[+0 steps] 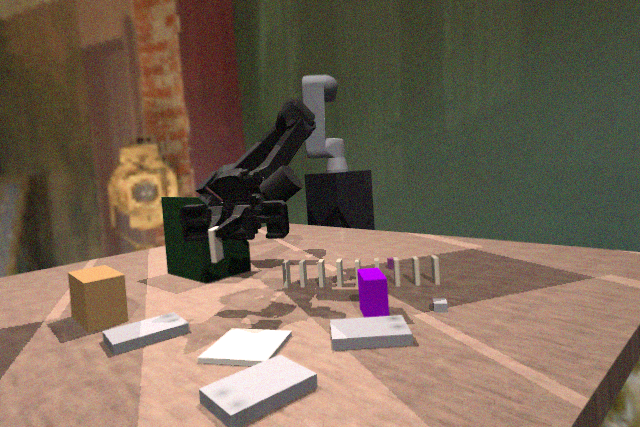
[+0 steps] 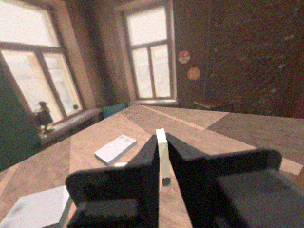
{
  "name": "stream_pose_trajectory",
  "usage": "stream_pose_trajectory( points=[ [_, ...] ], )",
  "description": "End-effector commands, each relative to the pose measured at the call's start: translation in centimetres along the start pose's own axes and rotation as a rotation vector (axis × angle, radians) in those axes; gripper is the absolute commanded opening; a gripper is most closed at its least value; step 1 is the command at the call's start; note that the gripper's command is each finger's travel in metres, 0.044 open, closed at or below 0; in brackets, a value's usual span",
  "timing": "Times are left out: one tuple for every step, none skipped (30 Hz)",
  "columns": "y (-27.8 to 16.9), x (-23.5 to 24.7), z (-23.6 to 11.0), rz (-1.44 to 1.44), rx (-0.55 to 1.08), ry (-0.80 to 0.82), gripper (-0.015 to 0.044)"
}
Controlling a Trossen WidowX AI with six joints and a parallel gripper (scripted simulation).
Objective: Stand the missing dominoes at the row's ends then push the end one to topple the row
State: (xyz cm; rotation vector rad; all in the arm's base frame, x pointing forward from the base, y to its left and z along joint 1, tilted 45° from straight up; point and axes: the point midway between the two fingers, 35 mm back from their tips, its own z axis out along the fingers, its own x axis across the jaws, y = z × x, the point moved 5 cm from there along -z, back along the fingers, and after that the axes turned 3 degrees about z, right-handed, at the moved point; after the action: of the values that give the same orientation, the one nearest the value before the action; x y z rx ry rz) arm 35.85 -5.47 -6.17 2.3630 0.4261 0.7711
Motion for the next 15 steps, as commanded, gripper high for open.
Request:
stream_pose_trajectory(
  points=[
    [-1.7, 0.1, 0.4, 0.001, 0.002, -0.003, 0.0021],
    [-2.1, 0.1, 0.5, 0.001, 0.003, -0.003, 0.0021],
    [-2.6, 0.1, 0.6, 0.001, 0.004, -0.003, 0.0021],
    [-3.0, 0.1, 0.7, 0.001, 0.004, -0.003, 0.0021],
    [-3.5, 0.1, 0.8, 0.001, 0.005, -0.003, 0.0021],
    [-3.9, 0.1, 0.8, 0.000, 0.005, -0.004, 0.0021],
    [-4.4, 0.0, 0.9, 0.000, 0.006, -0.004, 0.0021],
    [-4.8, 0.0, 1.0, 0.000, 0.006, -0.004, 0.0021],
    [-5.3, 0.0, 1.1, 0.000, 0.007, -0.004, 0.0021],
    [-5.7, -0.1, 1.1, 0.000, 0.007, -0.004, 0.0021],
    [-6.2, -0.1, 1.2, -0.001, 0.007, -0.004, 0.0021],
    [-6.6, -0.2, 1.3, -0.001, 0.007, -0.004, 0.0021],
    [-7.1, -0.2, 1.3, -0.001, 0.008, -0.003, 0.0021],
    [-7.5, -0.3, 1.4, -0.002, 0.008, -0.003, 0.0021],
    [-8.0, -0.4, 1.4, -0.002, 0.008, -0.003, 0.0021]
  ],
)
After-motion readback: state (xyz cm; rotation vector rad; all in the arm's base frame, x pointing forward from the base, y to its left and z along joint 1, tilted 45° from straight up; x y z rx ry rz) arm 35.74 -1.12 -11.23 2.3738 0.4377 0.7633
